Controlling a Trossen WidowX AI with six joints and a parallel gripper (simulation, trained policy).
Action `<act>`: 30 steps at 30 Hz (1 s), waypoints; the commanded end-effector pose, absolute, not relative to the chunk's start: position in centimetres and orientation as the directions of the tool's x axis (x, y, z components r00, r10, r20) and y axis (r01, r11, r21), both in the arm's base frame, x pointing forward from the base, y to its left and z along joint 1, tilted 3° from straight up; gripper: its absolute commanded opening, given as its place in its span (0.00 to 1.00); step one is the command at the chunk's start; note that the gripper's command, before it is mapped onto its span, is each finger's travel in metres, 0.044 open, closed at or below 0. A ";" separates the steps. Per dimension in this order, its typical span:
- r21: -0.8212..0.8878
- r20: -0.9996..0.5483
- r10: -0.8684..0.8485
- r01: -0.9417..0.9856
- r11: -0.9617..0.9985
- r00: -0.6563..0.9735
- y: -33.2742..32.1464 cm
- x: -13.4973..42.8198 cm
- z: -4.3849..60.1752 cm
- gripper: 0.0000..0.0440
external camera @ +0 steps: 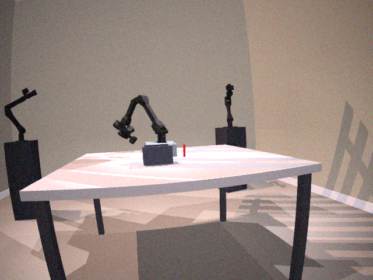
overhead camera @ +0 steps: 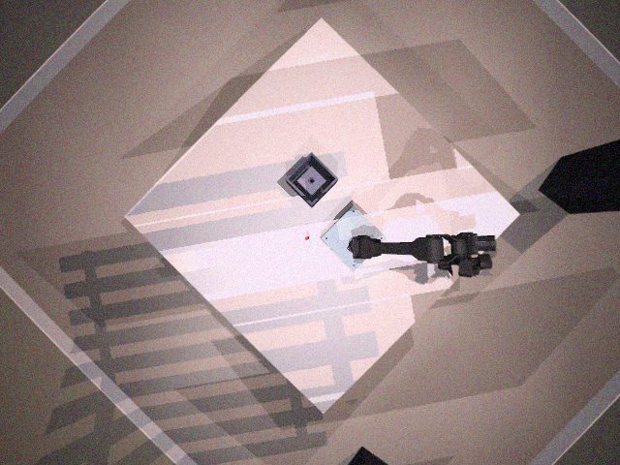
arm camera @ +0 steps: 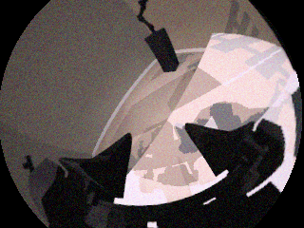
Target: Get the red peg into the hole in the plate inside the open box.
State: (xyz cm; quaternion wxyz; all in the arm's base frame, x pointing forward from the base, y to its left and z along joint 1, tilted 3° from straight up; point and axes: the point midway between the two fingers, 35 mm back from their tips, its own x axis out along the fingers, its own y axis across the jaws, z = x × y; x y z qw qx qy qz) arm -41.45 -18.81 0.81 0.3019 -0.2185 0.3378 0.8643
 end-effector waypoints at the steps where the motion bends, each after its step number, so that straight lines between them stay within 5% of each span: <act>1: 0.464 -0.584 0.351 -0.656 -0.596 -0.732 -19.7 -41.4 1.0 0.95; 5: 0.473 -0.603 0.244 -0.587 -0.658 -0.760 -24.2 -39.9 1.6 1.00; 14: 0.448 -0.634 0.006 -0.374 -0.812 -0.773 -34.0 -33.3 4.5 0.94; 30: 0.400 -0.691 -0.362 0.086 -0.912 -0.626 -45.0 -15.2 9.9 0.87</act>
